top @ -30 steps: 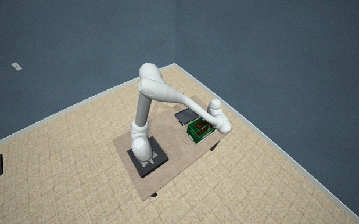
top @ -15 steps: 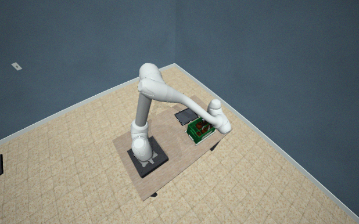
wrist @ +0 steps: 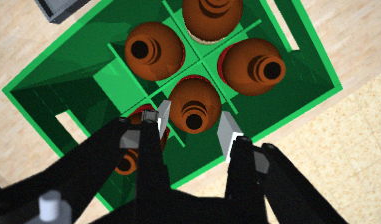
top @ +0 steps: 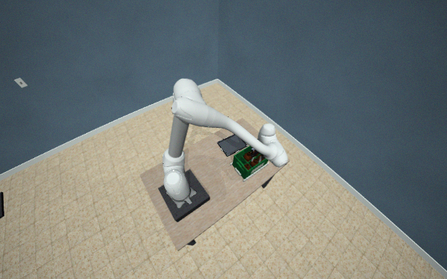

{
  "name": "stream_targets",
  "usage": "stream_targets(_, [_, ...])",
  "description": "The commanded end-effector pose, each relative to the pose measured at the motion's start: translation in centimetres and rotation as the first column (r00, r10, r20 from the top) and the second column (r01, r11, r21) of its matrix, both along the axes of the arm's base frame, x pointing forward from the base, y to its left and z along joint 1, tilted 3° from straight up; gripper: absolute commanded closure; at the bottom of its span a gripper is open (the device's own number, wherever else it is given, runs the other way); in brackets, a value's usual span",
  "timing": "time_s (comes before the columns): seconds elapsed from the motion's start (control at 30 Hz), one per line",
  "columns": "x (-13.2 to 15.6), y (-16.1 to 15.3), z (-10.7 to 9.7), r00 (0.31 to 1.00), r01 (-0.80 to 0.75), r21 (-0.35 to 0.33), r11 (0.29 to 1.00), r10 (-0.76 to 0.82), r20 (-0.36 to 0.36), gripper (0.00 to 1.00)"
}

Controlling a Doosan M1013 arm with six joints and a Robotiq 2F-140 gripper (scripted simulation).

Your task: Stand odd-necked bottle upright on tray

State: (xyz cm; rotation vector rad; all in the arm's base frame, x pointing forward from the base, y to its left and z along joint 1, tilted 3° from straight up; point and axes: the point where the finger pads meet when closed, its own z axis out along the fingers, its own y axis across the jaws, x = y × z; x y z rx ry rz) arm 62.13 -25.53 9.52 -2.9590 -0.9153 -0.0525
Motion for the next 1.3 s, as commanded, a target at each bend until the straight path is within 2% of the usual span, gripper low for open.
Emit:
stream_targets(0.0, [-0.15,0.23,-0.32,1.0,0.002,0.002,1.0,-0.002,-0.003,0.62])
stream_targets(0.3, [-0.15,0.23,-0.32,1.0,0.002,0.002,1.0,-0.002,-0.003,0.62])
stream_targets(0.33, [-0.15,0.23,-0.32,1.0,0.002,0.002,1.0,-0.002,-0.003,1.0])
stream_targets(1.27, [-0.15,0.23,-0.32,1.0,0.002,0.002,1.0,-0.002,-0.003,1.0])
